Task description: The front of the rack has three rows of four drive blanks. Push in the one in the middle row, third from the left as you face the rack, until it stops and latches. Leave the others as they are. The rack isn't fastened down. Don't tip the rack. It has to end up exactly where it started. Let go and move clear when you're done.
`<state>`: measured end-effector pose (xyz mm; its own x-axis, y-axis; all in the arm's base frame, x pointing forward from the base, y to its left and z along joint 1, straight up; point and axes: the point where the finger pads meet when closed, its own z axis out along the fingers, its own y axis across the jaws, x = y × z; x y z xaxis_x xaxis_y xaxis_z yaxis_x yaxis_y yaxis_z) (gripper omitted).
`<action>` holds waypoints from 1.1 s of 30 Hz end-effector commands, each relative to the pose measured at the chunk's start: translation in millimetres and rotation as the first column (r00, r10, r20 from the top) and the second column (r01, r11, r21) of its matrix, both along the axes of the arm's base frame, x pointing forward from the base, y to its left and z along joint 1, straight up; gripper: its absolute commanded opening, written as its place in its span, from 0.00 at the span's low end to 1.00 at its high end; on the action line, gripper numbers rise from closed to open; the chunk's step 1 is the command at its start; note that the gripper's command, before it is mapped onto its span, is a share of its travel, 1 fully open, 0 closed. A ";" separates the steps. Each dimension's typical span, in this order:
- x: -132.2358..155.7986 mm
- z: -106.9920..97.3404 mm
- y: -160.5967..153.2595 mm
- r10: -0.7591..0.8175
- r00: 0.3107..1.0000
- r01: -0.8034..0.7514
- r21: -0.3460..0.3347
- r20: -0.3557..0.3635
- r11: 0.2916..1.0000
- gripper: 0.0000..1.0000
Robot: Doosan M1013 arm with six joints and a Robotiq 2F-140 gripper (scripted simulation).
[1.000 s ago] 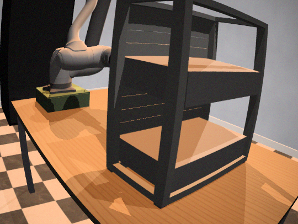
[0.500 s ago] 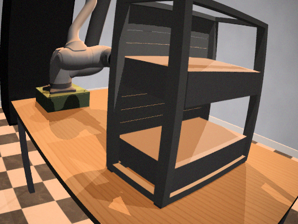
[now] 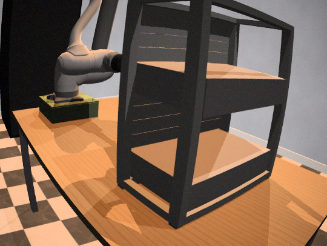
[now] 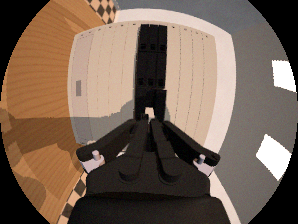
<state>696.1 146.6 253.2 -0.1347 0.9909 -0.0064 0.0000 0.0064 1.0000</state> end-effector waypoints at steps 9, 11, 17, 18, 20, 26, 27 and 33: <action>-11.7 0.3 -1.6 0.000 1.000 0.000 0.000 0.000 1.000 0.00; -11.7 0.3 -1.6 0.000 1.000 0.000 0.000 0.000 1.000 0.00; -11.7 0.3 -1.6 0.000 1.000 0.000 0.000 0.000 1.000 0.00; -11.7 0.3 -1.6 0.000 1.000 0.000 0.000 0.000 1.000 0.00; -11.7 0.3 -1.6 0.000 1.000 0.000 0.000 0.000 1.000 0.00; -11.7 0.3 -1.6 0.000 1.000 0.000 0.000 0.000 1.000 0.00; -11.7 0.3 -1.6 0.000 1.000 0.000 0.000 0.000 1.000 0.00; -11.7 0.3 -1.6 0.000 1.000 0.000 0.000 0.000 1.000 0.00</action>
